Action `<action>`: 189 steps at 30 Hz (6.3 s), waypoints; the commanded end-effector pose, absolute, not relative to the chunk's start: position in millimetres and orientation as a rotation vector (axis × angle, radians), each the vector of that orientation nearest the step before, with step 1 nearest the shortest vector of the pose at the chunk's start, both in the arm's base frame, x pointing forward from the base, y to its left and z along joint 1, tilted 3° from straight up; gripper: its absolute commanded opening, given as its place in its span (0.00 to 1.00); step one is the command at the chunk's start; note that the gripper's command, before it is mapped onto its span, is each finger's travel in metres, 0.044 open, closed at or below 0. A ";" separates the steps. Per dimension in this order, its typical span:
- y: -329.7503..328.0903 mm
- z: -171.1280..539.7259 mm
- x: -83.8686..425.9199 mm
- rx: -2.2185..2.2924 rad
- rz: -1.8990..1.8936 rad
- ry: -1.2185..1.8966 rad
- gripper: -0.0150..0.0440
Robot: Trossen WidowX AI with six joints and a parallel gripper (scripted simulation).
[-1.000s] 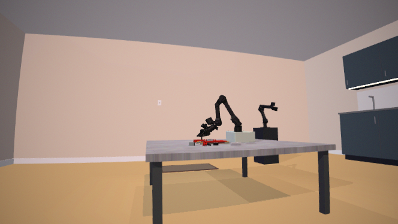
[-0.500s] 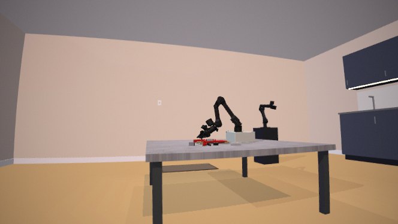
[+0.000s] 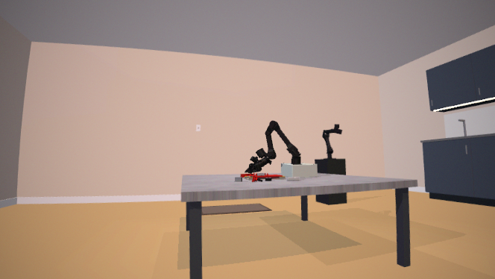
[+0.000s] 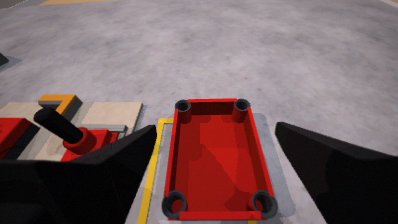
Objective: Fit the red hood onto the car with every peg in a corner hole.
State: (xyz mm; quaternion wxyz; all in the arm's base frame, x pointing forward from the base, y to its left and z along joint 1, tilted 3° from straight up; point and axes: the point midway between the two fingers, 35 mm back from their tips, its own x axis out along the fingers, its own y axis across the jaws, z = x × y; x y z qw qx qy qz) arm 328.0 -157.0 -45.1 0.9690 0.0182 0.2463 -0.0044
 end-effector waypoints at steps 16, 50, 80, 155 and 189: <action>-156.5 -56.5 327.4 0.045 -0.012 0.505 1.00; -156.2 -64.1 328.4 0.037 -0.009 0.497 0.81; -160.6 -11.4 330.3 0.036 -0.009 0.497 0.25; -159.9 4.8 327.2 1.628 -0.413 0.376 0.25; -159.9 -10.2 322.9 2.534 -0.644 0.178 0.25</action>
